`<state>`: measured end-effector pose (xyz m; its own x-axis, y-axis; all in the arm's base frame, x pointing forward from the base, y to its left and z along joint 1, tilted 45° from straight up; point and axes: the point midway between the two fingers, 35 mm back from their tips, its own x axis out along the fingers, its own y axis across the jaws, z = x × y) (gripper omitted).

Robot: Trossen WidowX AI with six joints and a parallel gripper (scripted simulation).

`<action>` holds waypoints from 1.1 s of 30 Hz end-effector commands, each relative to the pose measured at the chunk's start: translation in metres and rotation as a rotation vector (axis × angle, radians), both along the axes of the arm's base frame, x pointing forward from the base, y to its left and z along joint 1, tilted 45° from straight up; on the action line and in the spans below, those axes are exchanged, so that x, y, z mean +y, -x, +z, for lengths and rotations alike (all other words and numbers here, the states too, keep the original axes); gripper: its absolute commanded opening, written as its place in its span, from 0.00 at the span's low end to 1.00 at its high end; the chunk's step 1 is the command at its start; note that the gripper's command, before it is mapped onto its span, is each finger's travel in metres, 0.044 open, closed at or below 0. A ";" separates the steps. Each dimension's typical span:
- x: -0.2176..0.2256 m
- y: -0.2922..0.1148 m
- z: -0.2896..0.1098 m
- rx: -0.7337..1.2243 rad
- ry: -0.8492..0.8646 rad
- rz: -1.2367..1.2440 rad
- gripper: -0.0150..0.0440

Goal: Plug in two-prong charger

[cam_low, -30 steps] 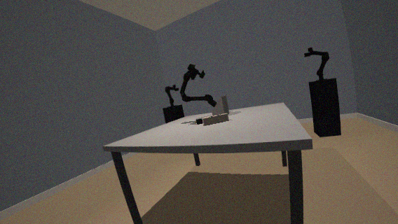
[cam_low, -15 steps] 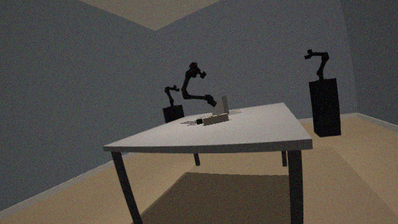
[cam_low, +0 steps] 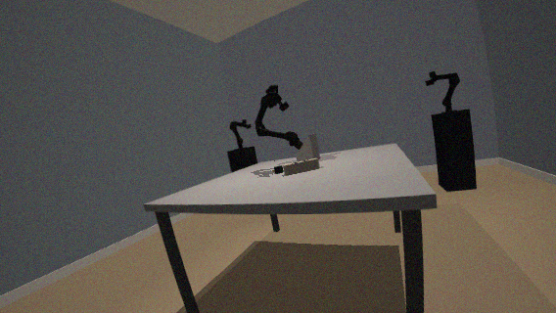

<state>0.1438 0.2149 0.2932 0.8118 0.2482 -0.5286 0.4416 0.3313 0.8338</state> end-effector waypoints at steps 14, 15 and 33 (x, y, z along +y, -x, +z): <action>-0.017 -0.048 -0.037 0.026 0.260 -0.107 1.00; -0.018 -0.051 -0.039 0.029 0.274 -0.112 1.00; -0.052 -0.096 -0.075 0.123 0.506 -0.205 1.00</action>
